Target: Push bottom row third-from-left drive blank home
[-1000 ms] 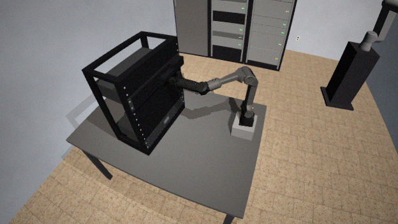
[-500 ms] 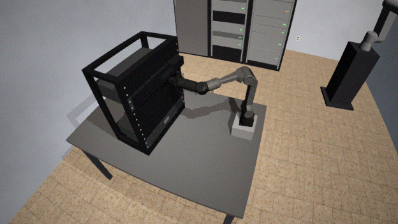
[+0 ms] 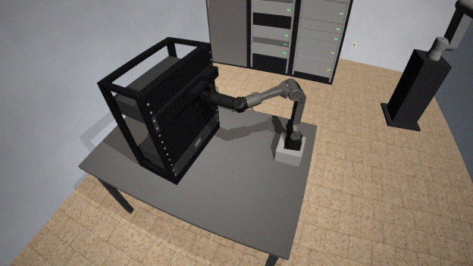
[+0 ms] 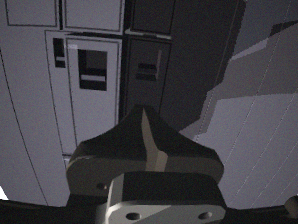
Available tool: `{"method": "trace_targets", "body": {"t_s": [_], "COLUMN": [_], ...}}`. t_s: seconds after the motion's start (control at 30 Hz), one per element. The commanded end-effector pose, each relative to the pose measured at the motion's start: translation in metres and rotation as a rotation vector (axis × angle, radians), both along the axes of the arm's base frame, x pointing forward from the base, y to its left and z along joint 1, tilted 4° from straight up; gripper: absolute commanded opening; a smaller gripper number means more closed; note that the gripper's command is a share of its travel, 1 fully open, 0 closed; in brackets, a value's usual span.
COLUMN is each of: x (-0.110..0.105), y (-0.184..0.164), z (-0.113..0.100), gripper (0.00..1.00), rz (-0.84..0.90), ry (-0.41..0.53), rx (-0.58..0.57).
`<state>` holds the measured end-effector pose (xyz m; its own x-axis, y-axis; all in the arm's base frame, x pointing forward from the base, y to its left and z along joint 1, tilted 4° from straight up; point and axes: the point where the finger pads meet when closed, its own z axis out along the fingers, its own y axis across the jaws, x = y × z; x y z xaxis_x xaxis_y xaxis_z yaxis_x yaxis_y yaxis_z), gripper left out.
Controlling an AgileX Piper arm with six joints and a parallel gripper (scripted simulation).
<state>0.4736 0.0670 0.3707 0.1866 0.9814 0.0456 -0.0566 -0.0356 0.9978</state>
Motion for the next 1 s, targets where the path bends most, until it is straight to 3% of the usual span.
{"method": "trace_targets", "body": {"t_s": [0.0, 0.97], "x": [0.0027, 0.0069], "y": [0.0007, 0.0003], "z": [-0.0010, -0.0014], "gripper": [0.00, 0.00], "rz": [0.003, 0.003], "ry": [0.002, 0.002], "rx": [-0.002, -0.002]}}
